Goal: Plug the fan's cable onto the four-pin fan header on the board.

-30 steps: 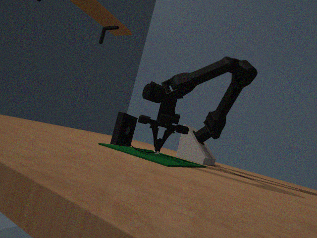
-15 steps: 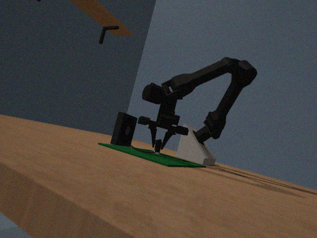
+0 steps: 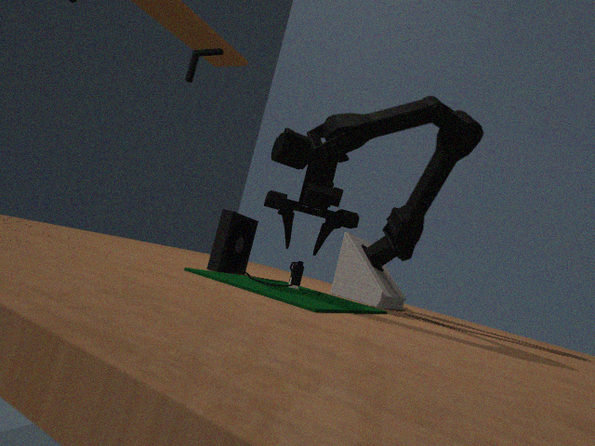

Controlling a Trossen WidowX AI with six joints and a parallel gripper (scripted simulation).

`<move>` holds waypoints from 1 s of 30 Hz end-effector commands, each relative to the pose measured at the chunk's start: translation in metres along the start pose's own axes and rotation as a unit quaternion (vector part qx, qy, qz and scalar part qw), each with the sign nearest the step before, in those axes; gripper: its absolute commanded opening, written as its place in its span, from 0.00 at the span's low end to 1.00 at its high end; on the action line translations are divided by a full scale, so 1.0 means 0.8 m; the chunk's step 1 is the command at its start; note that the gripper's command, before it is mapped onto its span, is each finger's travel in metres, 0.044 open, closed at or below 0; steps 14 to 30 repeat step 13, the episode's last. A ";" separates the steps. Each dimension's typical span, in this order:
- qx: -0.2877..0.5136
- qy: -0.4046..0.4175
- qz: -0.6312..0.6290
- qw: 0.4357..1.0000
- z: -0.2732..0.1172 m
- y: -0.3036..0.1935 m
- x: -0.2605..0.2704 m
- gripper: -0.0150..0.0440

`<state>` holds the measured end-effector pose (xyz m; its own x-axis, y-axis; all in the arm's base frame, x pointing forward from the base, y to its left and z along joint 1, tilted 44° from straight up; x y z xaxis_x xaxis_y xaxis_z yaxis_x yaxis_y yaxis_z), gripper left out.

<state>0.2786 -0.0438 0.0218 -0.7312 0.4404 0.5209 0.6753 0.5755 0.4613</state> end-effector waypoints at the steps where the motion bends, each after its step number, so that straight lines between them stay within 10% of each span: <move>1: 0.003 0.000 -0.005 1.000 -0.004 -0.001 0.003 0.69; 10: 0.006 0.002 -0.002 1.000 -0.005 -0.113 0.096 0.69; 30: 0.005 0.002 -0.002 1.000 -0.005 -0.114 0.098 0.69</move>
Point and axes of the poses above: the point midway between the two fingers, 35 mm back from their tips, its own z axis out along the fingers, its own x axis across the jaws, y = z × x, the point moved 7 cm from there along -z, back along the fingers, and after that the axes turned 3 degrees about -z, right-handed, at the moved point
